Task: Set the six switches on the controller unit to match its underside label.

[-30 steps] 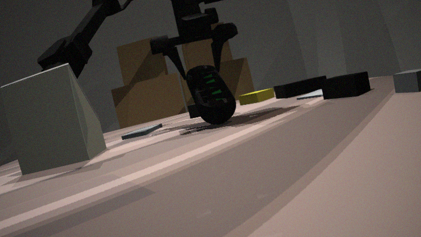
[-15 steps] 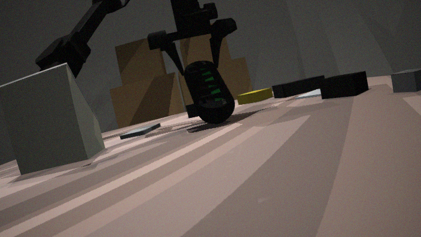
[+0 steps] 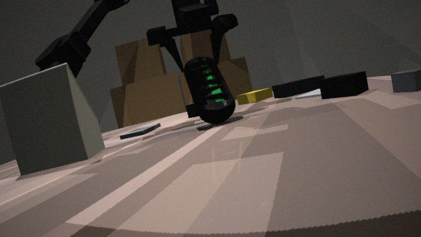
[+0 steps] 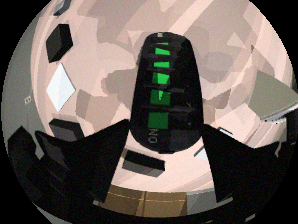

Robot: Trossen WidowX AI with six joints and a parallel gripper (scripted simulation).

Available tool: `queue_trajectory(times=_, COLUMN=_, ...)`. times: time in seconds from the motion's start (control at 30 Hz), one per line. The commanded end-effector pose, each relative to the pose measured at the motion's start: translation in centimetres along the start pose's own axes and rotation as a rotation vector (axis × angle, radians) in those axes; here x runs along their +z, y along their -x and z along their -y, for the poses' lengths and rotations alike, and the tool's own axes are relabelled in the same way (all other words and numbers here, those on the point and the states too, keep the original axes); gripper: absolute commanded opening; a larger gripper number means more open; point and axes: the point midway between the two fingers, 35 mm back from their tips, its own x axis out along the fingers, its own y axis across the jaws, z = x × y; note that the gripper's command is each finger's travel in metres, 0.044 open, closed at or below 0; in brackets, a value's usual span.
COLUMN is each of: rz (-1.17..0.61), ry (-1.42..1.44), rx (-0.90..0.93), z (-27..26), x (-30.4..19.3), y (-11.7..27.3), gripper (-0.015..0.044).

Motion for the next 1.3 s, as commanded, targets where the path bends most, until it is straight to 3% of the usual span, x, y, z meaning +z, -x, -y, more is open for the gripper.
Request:
queue_trajectory(times=0.0, rz=0.0, ry=0.0, rx=-0.005, z=0.0, x=0.6, y=0.0, gripper=0.0336)
queue_trajectory(times=1.27, rz=-0.082, ry=0.0, rx=-0.005, z=0.0, x=3.6, y=1.3, gripper=0.0336)
